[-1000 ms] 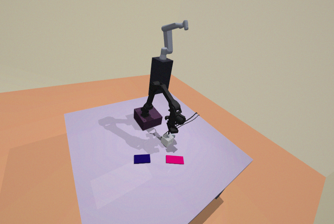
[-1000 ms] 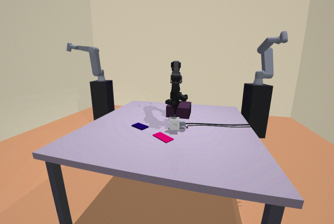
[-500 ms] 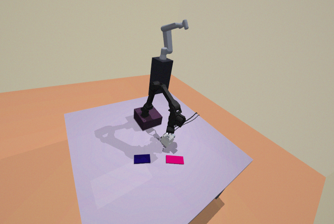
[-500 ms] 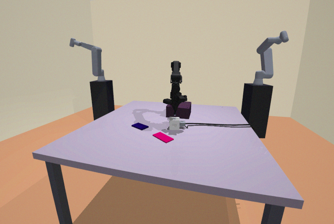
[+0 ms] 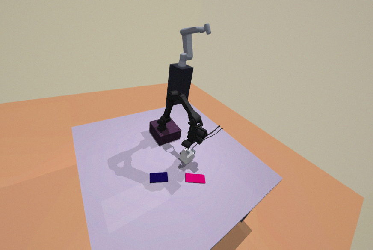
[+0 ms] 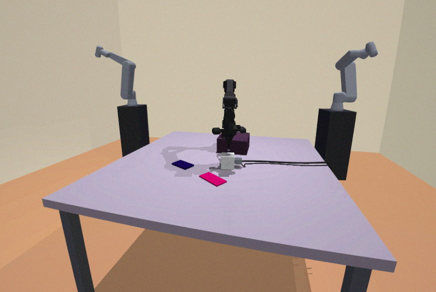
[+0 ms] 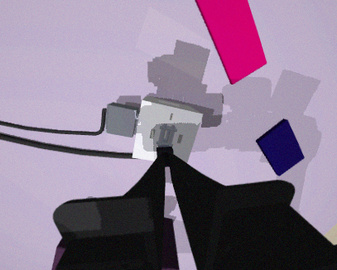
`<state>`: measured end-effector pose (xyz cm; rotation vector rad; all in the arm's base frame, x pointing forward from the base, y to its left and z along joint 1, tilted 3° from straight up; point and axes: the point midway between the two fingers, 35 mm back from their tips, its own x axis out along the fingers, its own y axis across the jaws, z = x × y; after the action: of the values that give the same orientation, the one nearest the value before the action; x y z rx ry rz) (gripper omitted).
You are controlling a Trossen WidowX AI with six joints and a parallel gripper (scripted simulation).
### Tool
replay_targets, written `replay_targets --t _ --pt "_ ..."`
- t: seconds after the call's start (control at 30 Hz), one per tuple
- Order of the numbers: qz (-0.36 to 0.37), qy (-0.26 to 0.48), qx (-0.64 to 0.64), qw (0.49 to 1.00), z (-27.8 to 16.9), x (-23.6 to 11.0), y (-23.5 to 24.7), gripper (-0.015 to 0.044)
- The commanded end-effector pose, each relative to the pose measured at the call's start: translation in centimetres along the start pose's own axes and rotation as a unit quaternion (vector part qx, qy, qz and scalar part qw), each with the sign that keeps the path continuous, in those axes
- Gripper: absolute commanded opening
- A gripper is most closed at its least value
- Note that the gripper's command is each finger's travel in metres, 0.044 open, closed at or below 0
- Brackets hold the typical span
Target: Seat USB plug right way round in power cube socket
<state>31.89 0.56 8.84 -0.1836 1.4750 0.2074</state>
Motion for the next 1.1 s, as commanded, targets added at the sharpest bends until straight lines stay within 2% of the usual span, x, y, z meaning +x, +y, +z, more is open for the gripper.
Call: replay_targets --t 0.0,0.53,1.07 --pt "0.000 0.000 0.050 0.999 0.00 0.04 0.00 0.0000" --pt "0.000 0.000 0.257 0.967 0.00 0.04 0.00 0.0000" --pt "0.000 0.000 0.452 0.892 0.00 0.04 0.00 0.0000"
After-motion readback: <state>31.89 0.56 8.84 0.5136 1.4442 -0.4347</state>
